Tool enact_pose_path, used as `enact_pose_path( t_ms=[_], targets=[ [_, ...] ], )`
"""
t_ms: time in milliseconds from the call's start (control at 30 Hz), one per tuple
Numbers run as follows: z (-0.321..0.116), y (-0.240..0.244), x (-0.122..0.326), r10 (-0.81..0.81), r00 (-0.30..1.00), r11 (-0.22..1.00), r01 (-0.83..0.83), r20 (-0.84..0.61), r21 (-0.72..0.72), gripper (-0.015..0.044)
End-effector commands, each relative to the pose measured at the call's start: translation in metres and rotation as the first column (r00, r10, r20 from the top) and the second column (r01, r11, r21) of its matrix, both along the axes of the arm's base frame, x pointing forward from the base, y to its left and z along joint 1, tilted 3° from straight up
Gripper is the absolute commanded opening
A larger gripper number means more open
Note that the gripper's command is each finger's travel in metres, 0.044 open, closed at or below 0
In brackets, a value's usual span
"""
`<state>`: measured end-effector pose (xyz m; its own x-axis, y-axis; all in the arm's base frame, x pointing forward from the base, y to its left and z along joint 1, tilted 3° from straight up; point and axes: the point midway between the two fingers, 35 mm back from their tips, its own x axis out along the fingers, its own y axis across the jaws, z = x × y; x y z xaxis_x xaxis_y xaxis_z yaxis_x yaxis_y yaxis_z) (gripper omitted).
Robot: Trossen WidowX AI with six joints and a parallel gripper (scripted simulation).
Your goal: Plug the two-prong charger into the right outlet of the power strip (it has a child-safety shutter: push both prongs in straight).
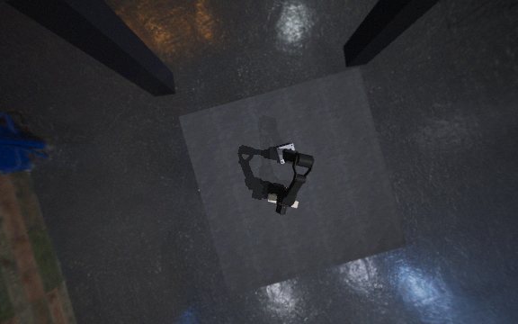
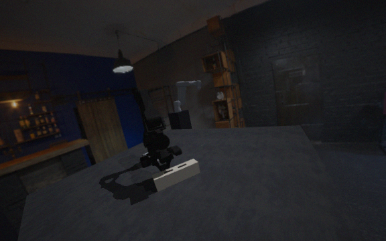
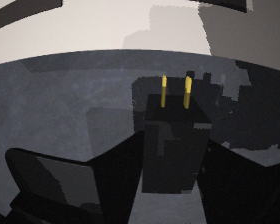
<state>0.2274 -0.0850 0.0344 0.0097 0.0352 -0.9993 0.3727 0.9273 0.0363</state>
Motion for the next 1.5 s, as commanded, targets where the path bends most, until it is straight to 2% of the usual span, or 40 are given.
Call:
enact_pose_path(
  t_ms=[0, 1467],
  targets=[
    [0.0008, -0.0003, 0.0028, -0.008, 1.000, 1.000, 0.008, 0.007, 0.003, 0.0000],
    [0.0015, -0.0021, 0.0097, -0.008, 1.000, 1.000, 0.008, 0.007, 0.003, 0.0000]
  ],
)
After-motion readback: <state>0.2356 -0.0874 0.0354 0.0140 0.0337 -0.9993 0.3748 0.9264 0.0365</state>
